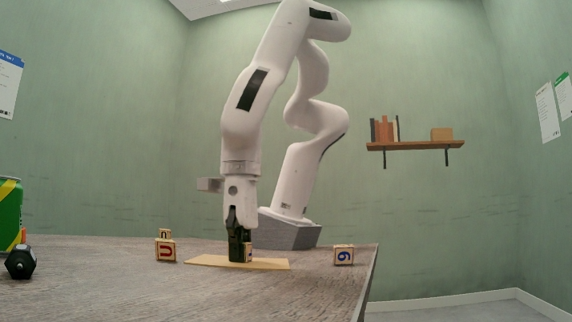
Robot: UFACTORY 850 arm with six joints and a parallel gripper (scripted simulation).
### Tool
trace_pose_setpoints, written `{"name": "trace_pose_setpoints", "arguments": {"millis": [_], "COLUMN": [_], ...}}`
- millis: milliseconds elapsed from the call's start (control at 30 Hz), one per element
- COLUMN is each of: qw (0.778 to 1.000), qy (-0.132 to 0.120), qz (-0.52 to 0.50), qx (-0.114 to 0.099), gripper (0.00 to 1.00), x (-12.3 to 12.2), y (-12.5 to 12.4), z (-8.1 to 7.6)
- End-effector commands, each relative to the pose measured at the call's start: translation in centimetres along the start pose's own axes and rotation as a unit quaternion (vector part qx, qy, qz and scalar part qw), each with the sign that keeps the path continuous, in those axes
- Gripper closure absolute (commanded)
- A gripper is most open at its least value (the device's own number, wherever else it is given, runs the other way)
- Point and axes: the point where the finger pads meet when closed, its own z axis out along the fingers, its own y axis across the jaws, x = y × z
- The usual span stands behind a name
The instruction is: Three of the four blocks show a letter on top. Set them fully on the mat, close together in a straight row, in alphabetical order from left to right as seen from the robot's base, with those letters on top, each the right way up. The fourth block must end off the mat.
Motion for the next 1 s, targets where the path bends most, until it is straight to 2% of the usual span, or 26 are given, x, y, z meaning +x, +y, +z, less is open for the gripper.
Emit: {"name": "trace_pose_setpoints", "arguments": {"millis": [0,67,100,167,200,267,300,367,400,467,500,967], "qw": [1.000,1.000,1.000,1.000,1.000,1.000,1.000,1.000,1.000,1.000,1.000,1.000], "qy": [0.000,0.000,0.000,0.000,0.000,0.000,0.000,0.000,0.000,0.000,0.000,0.000], "qz": [0.000,0.000,0.000,0.000,0.000,0.000,0.000,0.000,0.000,0.000,0.000,0.000], "qx": [0.001,0.001,0.001,0.001,0.001,0.001,0.001,0.001,0.001,0.001,0.001,0.001], "gripper": [0.59,0.59,0.54,0.54,0.50,0.50,0.46,0.46,0.42,0.42,0.38,0.38], "x": [0.01,0.01,0.01,0.01,0.01,0.01,0.01,0.01,0.01,0.01,0.01,0.01], "y": [-0.12,-0.12,-0.12,-0.12,-0.12,-0.12,-0.12,-0.12,-0.12,-0.12,-0.12,-0.12], "z": [-0.08,-0.08,-0.08,-0.08,-0.08,-0.08,-0.08,-0.08,-0.08,-0.08,-0.08,-0.25]}}
